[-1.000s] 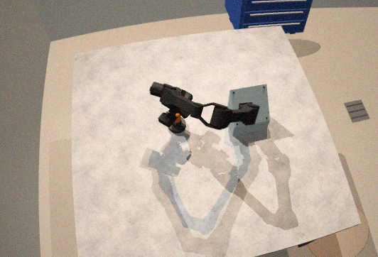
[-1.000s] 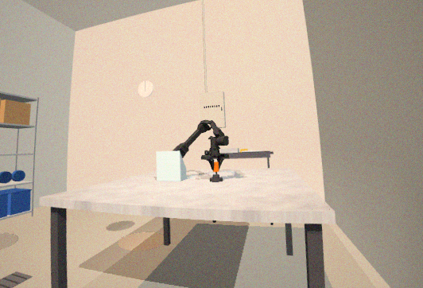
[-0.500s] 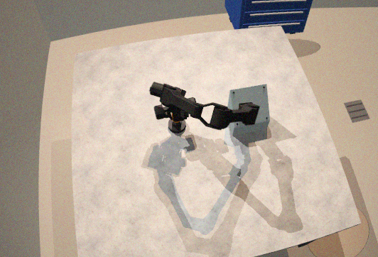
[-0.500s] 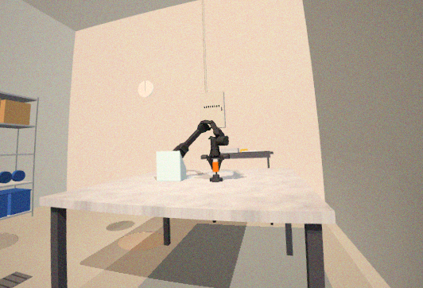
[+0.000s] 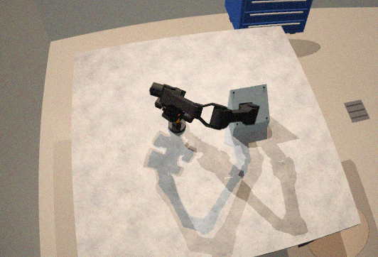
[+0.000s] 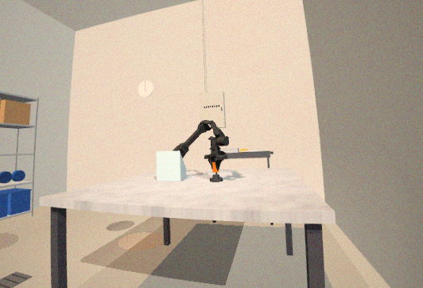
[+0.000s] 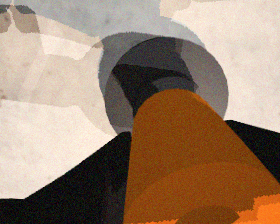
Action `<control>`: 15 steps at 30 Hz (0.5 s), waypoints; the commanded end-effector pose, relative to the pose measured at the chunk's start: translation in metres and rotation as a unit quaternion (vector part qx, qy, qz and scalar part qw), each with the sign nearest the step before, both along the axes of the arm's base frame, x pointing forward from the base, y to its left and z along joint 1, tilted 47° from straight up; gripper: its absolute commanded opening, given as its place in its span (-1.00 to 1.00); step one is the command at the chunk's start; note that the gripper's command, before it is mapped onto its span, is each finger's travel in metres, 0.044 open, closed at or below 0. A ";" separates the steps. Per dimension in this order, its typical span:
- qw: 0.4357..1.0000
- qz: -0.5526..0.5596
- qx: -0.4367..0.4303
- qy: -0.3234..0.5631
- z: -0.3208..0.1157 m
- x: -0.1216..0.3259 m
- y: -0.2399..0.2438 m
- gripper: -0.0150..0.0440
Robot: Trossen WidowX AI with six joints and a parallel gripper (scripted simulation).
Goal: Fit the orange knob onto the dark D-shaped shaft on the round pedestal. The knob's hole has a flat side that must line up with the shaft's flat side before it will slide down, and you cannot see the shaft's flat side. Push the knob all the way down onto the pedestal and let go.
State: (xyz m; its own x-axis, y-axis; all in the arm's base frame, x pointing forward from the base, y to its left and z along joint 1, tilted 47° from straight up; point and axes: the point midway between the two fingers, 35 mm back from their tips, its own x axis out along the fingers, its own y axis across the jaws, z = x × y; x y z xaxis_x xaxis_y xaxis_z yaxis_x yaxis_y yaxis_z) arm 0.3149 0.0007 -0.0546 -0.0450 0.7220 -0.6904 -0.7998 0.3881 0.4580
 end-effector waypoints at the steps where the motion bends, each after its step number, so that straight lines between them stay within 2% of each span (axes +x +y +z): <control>1: 0.945 -0.228 -0.014 0.235 0.000 0.002 0.000 -0.49; 6: 0.885 -0.323 -0.020 0.335 0.002 0.004 -0.003 -0.49; 15: 0.882 -0.327 -0.020 0.339 0.002 0.006 -0.005 -0.49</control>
State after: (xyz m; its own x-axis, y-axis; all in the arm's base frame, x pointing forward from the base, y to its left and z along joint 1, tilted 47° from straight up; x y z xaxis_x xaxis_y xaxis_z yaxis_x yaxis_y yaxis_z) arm 0.3162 -0.0005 -0.0539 -0.0477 0.7236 -0.6886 -0.1446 0.6771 0.7215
